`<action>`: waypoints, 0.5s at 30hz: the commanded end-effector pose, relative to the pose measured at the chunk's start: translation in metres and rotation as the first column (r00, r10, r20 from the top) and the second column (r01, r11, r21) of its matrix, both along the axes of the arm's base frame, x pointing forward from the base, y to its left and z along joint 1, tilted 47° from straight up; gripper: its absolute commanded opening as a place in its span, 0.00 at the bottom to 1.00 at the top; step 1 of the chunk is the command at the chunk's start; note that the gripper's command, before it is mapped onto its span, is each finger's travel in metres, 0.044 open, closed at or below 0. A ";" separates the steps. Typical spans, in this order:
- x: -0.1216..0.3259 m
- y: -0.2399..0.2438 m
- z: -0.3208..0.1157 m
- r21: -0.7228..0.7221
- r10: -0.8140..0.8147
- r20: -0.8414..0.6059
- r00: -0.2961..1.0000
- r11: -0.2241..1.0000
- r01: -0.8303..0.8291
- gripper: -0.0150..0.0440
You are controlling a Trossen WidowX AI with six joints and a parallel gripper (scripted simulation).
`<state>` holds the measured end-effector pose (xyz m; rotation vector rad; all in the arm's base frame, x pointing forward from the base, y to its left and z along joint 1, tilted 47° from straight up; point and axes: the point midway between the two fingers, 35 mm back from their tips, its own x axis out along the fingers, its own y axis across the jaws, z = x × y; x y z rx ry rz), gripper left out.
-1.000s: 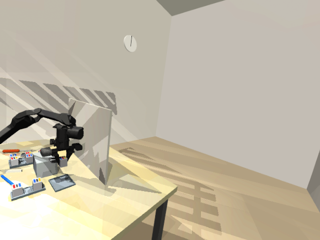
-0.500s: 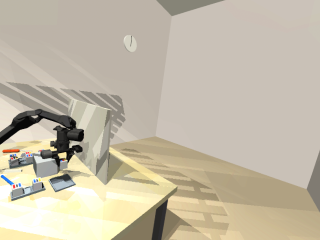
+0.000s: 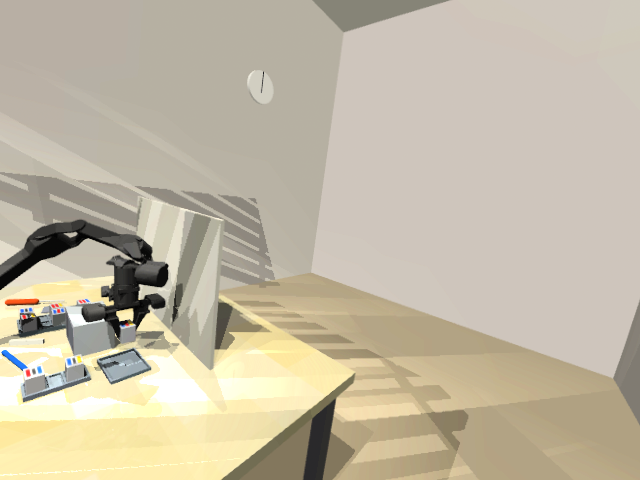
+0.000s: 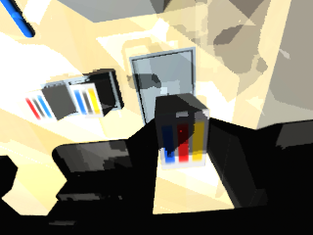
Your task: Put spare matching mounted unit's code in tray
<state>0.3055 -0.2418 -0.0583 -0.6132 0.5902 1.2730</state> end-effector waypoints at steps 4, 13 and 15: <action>0.001 0.005 -0.004 0.007 -0.008 -0.003 1.000 1.000 0.008 0.25; 0.003 0.009 -0.009 0.007 -0.008 -0.002 1.000 1.000 0.008 0.25; 0.003 0.010 -0.010 0.007 -0.008 -0.002 1.000 1.000 0.008 0.25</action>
